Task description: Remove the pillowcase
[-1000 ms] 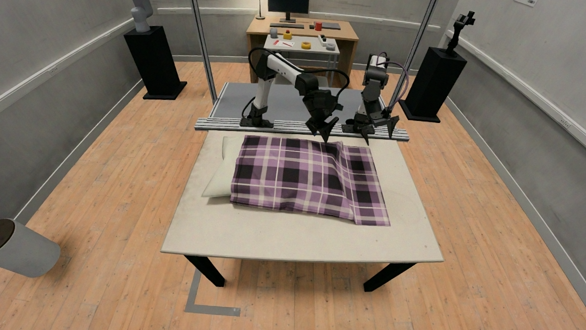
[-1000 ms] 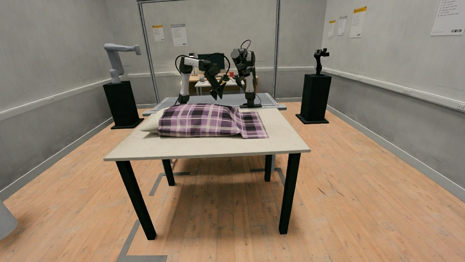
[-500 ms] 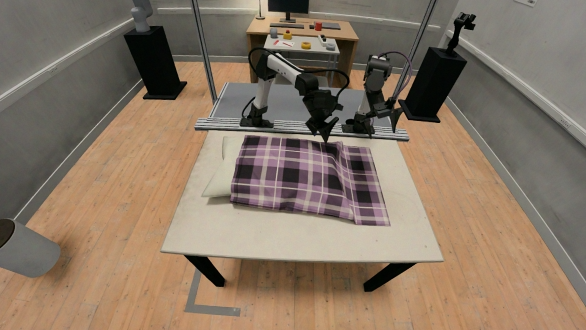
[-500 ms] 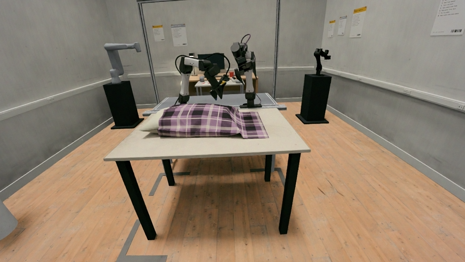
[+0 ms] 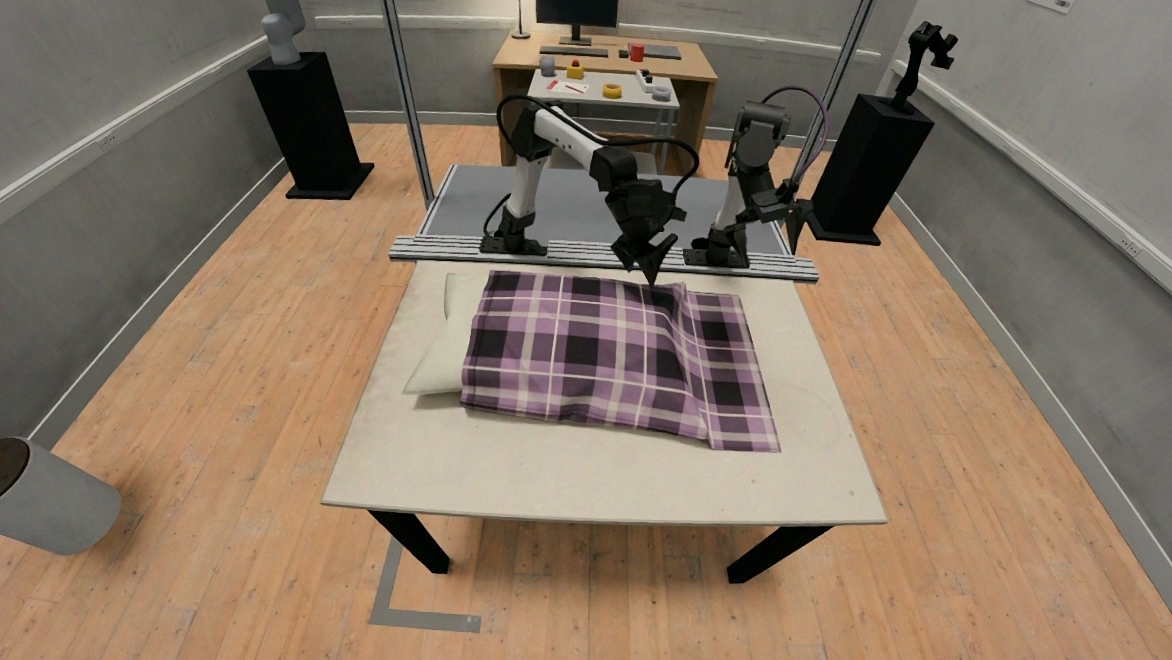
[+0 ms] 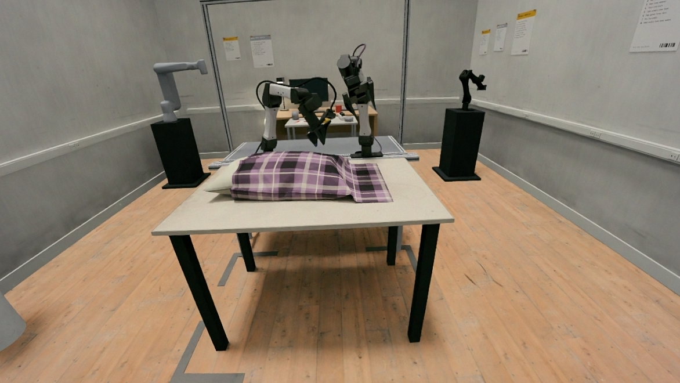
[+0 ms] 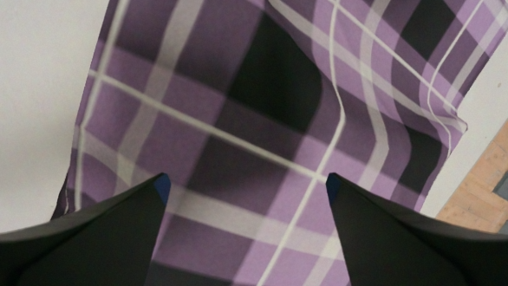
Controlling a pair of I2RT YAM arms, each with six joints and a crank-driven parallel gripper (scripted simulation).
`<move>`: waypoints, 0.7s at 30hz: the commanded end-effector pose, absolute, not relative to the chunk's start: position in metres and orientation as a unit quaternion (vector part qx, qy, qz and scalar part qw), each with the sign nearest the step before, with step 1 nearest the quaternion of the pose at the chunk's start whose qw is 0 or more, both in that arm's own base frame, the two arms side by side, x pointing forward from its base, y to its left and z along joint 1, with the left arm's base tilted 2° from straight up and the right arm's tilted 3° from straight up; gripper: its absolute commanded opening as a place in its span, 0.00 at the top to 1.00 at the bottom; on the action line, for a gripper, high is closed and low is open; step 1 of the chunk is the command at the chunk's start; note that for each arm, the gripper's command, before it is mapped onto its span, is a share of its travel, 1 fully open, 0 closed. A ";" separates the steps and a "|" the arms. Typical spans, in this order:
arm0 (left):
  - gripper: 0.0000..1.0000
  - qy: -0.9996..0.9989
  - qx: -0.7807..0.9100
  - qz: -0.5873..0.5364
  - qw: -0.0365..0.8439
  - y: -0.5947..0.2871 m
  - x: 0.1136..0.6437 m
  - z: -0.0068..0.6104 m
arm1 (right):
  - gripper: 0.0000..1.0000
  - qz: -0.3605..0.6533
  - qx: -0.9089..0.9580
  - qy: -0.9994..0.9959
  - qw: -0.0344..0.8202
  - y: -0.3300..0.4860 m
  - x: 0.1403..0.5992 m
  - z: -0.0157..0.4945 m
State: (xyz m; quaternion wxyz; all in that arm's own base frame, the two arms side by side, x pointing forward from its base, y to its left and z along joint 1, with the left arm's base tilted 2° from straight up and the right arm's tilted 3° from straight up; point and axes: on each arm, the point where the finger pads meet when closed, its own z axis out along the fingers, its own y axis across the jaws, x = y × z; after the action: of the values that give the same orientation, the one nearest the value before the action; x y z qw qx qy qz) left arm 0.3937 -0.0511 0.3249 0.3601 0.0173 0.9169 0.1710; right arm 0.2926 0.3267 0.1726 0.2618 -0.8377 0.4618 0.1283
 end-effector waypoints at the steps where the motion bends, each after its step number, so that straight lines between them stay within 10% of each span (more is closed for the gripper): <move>1: 0.00 0.919 0.014 0.174 0.353 -0.045 0.390 0.333 | 0.00 0.126 -0.836 0.461 0.271 0.327 0.295 0.179; 21: 0.00 0.915 0.010 0.172 0.366 -0.042 0.383 0.342 | 0.00 0.129 -0.837 0.464 0.260 0.327 0.301 0.177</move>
State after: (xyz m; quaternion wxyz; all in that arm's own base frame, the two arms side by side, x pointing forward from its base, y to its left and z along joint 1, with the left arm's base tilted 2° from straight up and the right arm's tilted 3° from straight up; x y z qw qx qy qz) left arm 0.3884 -0.0492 0.3261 0.3458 0.0219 0.9215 0.1756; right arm 0.2926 0.3267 0.1740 0.2614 -0.8377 0.4620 0.1284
